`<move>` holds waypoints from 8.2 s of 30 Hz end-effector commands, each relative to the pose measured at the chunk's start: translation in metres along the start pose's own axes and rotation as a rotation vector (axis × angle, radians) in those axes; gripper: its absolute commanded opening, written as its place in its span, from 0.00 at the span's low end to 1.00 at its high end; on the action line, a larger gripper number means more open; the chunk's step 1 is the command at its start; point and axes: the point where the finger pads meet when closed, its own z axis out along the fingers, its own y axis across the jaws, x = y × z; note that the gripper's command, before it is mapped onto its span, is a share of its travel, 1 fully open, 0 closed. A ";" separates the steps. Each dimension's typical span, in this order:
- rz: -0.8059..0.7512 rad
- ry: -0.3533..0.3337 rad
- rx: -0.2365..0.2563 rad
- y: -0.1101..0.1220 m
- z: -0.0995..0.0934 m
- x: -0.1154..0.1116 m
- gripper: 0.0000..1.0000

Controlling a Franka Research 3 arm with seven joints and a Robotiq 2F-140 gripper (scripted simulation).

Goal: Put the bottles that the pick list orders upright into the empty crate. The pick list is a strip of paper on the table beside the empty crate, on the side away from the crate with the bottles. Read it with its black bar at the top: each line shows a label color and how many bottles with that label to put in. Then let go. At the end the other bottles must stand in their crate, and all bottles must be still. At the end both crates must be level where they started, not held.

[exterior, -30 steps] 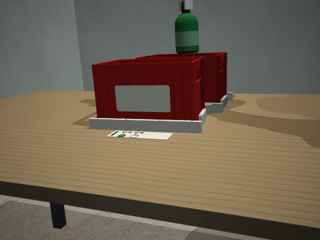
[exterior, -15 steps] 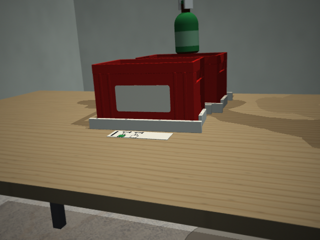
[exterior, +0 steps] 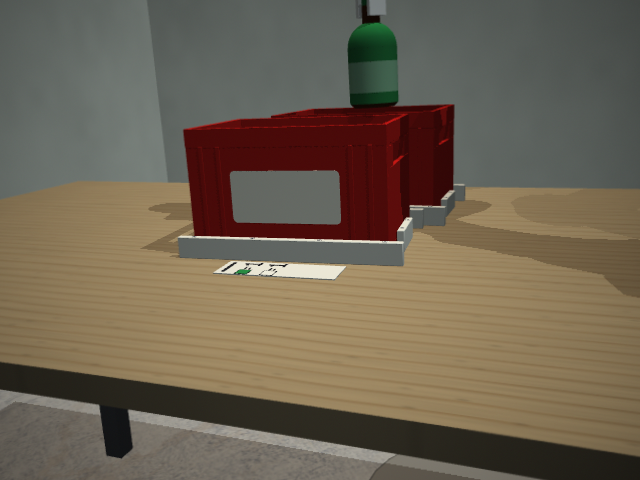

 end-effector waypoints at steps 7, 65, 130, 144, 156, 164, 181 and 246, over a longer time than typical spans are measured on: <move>0.026 0.010 -0.002 -0.016 -0.002 0.013 0.00; 0.026 0.010 -0.002 -0.058 -0.002 0.044 0.00; 0.026 0.010 -0.002 -0.055 0.000 0.044 0.00; 0.026 0.010 -0.002 -0.055 0.013 0.045 0.00; 0.026 0.010 -0.002 -0.055 0.024 0.045 0.00; 0.026 0.010 -0.002 -0.055 0.030 0.045 0.00; 0.026 0.010 -0.002 -0.055 0.045 0.046 0.00; 0.026 0.010 -0.002 -0.055 0.102 0.047 0.00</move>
